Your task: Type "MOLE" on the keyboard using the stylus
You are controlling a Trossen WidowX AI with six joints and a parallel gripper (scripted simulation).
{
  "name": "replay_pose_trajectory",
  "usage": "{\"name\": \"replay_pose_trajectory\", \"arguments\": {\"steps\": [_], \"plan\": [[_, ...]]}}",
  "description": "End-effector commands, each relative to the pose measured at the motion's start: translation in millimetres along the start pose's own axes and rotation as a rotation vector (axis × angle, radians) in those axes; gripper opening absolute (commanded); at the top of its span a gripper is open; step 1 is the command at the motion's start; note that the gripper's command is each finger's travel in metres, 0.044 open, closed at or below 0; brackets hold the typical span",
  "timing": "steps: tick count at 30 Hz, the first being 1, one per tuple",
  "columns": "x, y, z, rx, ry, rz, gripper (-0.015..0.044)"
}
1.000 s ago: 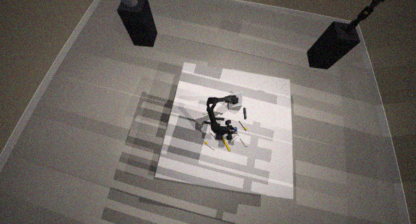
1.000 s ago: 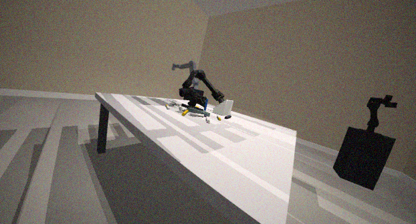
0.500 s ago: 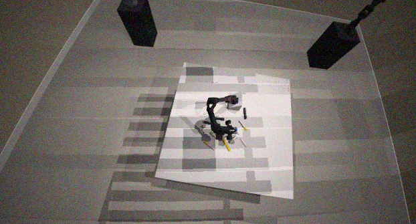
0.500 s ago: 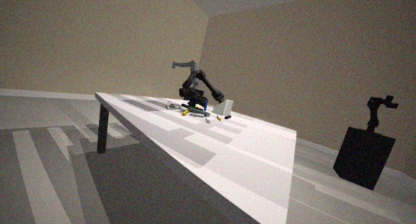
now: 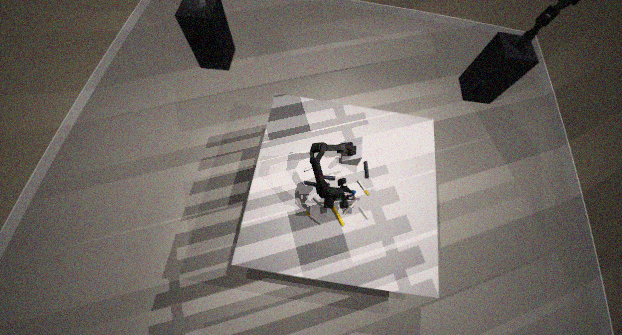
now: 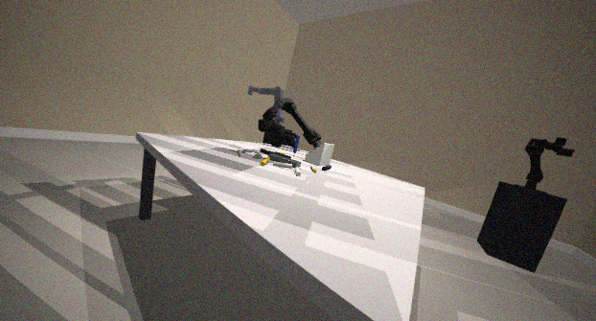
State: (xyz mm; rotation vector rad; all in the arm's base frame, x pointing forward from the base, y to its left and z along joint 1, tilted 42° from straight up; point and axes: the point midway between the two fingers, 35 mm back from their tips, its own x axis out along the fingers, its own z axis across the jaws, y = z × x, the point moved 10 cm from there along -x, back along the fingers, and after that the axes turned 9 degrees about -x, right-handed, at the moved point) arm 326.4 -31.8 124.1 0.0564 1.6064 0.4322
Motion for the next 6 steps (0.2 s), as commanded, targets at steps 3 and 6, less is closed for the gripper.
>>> {"name": "replay_pose_trajectory", "arguments": {"steps": [3, 6], "plan": [[0.2, 0.1, 0.1, -0.002, 0.0, 0.0, 0.0081], [0.2, 0.1, 0.1, -0.002, 0.0, 0.0, 0.0081]]}}
